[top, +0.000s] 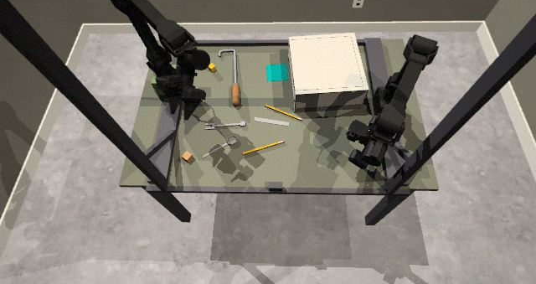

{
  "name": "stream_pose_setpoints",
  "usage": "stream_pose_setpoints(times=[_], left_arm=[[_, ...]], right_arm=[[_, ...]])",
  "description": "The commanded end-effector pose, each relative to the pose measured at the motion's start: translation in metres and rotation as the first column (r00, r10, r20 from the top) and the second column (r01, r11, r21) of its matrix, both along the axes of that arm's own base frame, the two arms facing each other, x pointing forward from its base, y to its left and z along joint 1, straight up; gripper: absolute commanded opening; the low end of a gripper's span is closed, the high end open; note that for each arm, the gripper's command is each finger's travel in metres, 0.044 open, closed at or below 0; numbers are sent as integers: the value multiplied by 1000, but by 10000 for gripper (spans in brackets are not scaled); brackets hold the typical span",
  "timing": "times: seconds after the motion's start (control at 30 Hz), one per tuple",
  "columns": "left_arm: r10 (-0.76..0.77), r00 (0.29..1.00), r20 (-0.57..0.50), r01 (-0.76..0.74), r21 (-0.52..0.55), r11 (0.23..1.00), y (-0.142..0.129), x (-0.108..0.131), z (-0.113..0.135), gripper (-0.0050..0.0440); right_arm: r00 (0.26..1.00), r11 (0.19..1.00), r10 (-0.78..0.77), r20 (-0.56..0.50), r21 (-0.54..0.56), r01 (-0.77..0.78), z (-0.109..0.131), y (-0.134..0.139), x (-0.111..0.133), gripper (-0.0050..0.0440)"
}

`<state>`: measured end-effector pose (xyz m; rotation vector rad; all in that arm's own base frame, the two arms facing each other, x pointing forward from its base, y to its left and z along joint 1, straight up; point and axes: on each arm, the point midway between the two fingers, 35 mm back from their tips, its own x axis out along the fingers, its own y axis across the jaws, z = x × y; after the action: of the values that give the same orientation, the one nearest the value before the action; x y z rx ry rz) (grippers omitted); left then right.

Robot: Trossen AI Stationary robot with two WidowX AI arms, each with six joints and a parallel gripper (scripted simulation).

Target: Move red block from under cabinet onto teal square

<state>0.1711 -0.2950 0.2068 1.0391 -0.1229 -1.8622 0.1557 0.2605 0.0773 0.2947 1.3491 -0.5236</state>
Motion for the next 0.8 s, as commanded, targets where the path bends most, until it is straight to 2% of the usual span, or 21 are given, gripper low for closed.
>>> stream_pose_setpoints(times=[0.0,0.6,0.7,0.77], left_arm=[[1,1000,21,-1,-20,1000,-1,0,10,440],[1,1000,21,-1,-20,1000,-1,0,10,440],[16,998,59,-17,3,1000,-2,14,-2,440],[34,992,125,-39,32,999,-2,31,-17,440]], right_arm=[[1000,1000,-1,13,26,1,8,3,2,440],[1000,1000,-1,13,26,1,8,3,2,440],[1000,999,7,9,44,-8,12,-3,6,440],[1000,997,23,9,70,-23,20,-10,15,440]])
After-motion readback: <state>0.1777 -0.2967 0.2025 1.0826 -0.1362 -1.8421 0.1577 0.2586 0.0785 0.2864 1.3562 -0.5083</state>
